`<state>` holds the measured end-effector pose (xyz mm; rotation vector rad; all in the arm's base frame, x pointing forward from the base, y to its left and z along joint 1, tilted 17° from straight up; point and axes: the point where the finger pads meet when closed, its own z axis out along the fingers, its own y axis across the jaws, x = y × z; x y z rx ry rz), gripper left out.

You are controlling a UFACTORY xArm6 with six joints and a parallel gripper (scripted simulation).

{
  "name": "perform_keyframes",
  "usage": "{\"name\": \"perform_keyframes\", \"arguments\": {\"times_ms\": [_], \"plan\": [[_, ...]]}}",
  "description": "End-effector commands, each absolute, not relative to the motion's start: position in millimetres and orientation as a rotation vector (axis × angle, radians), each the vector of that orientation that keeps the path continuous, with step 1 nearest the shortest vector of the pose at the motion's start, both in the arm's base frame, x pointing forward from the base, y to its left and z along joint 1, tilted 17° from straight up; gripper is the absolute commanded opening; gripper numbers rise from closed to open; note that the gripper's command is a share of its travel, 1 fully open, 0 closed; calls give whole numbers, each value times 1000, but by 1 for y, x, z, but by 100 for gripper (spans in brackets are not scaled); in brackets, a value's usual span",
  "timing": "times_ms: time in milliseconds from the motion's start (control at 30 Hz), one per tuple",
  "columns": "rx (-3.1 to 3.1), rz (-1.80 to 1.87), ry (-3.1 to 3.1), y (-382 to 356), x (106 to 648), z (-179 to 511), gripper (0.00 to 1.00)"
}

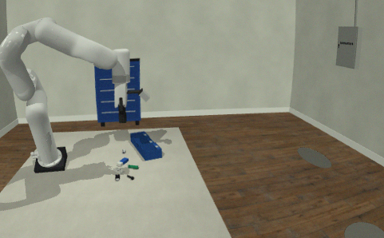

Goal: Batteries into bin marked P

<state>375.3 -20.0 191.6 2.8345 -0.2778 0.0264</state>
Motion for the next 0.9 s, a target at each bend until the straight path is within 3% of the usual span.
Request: {"name": "perform_keyframes", "arguments": {"times_ms": [0,200,433,867], "plan": [[2833,31,-281,-19,376,193,7],[2833,31,-281,-19,376,193,7],[2846,-19,57,-16,415,150,7],[2846,-20,65,-11,473,86,7]]}}
